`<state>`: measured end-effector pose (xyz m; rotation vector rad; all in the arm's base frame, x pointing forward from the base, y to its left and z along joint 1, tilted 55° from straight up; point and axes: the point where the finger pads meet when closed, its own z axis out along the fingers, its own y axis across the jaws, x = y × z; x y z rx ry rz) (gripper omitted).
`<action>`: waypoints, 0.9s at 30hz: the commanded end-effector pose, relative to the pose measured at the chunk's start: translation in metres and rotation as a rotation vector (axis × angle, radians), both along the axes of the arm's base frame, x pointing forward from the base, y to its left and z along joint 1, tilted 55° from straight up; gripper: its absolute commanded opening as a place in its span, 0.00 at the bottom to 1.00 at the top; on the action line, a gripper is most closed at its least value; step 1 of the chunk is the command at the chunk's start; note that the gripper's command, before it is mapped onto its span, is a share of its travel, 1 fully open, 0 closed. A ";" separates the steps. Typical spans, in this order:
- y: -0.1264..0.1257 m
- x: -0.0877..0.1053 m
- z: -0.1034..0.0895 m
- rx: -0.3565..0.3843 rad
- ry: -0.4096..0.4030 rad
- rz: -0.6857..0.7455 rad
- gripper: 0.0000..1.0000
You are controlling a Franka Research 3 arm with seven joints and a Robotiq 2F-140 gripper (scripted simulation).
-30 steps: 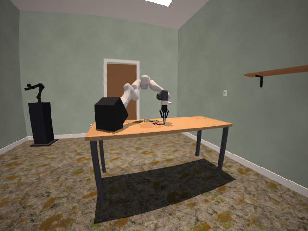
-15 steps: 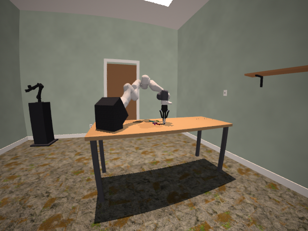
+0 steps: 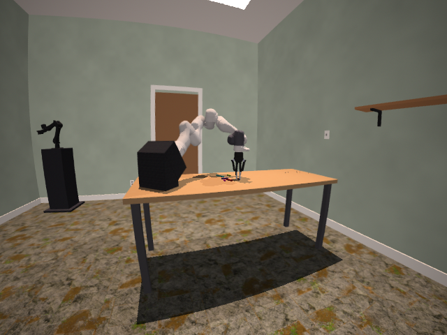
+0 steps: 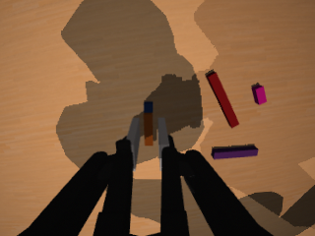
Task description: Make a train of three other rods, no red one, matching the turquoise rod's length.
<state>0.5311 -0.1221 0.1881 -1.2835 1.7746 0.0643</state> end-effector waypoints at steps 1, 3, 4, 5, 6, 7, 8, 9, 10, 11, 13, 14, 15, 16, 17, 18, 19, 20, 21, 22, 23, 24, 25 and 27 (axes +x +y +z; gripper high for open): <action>0.000 0.001 0.000 -0.004 -0.004 0.001 0.15; 0.000 0.001 0.000 -0.004 -0.004 0.001 0.15; 0.000 0.001 0.000 -0.004 -0.004 0.001 0.15; 0.000 0.001 0.000 -0.004 -0.004 0.001 0.15; 0.000 0.001 0.000 -0.004 -0.004 0.001 0.15; 0.000 0.001 0.000 -0.004 -0.004 0.001 0.15; 0.000 0.001 0.000 -0.004 -0.004 0.001 0.15; 0.000 0.001 0.000 -0.004 -0.004 0.001 0.15; 0.000 0.001 0.000 -0.004 -0.004 0.001 0.15; -0.001 0.001 0.001 -0.004 -0.004 0.001 0.15; -0.002 0.000 0.002 -0.004 -0.004 0.001 0.15; -0.002 -0.001 0.003 -0.004 -0.004 0.001 0.15; -0.004 -0.003 0.004 -0.004 -0.004 0.001 0.15; -0.005 -0.004 0.005 -0.004 -0.004 0.001 0.15; -0.006 -0.006 0.007 -0.004 -0.004 0.001 0.15; -0.008 -0.009 0.009 -0.004 -0.004 0.001 0.15; -0.010 -0.011 0.012 -0.004 -0.004 0.001 0.15; -0.013 -0.014 0.014 -0.004 -0.004 0.001 0.15; -0.015 -0.017 0.017 -0.004 -0.004 0.001 0.15; -0.015 -0.017 0.017 -0.004 -0.004 0.001 0.15; -0.015 -0.017 0.017 -0.004 -0.004 0.001 0.15; -0.018 -0.020 0.020 -0.004 -0.004 0.001 0.15; -0.021 -0.024 0.023 -0.004 -0.004 0.001 0.15; -0.026 -0.031 0.030 -0.004 -0.004 0.001 0.15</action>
